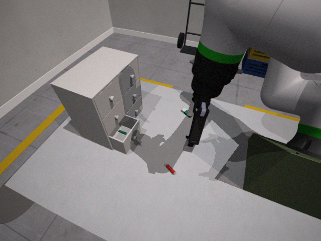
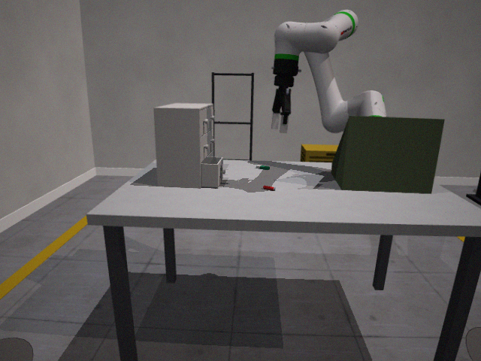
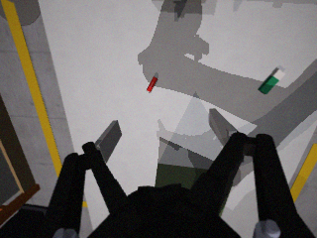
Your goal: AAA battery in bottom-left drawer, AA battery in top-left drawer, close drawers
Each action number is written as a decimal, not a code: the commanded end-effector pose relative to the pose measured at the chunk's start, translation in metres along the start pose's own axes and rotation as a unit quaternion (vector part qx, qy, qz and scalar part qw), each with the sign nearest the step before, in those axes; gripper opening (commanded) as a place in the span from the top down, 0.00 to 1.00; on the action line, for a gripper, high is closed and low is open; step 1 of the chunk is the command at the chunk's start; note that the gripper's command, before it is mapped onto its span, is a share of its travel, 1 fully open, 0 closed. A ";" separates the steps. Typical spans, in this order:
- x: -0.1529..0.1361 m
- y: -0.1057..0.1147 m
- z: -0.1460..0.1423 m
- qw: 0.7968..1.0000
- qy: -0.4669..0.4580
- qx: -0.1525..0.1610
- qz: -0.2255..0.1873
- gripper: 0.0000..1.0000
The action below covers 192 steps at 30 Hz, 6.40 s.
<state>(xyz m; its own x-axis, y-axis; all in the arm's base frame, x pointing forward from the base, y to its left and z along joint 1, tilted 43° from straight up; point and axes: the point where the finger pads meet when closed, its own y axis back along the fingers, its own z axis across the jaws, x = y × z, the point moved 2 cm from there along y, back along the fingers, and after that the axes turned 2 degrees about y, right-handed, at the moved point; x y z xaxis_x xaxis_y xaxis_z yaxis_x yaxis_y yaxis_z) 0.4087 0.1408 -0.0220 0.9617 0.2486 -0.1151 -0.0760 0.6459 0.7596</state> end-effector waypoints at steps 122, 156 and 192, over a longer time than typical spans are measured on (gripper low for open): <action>0.115 -0.182 0.039 0.915 -0.094 -0.082 0.385 1.00; 0.123 -0.183 0.042 0.915 -0.094 -0.082 0.385 1.00; 0.173 -0.186 0.055 0.915 -0.094 -0.082 0.385 1.00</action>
<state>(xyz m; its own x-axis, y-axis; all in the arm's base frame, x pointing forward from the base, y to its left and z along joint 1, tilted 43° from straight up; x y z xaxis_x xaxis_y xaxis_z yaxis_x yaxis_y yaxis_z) 0.5974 0.0234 -0.1480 0.6345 0.5559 0.5370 -0.7726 0.4355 0.4620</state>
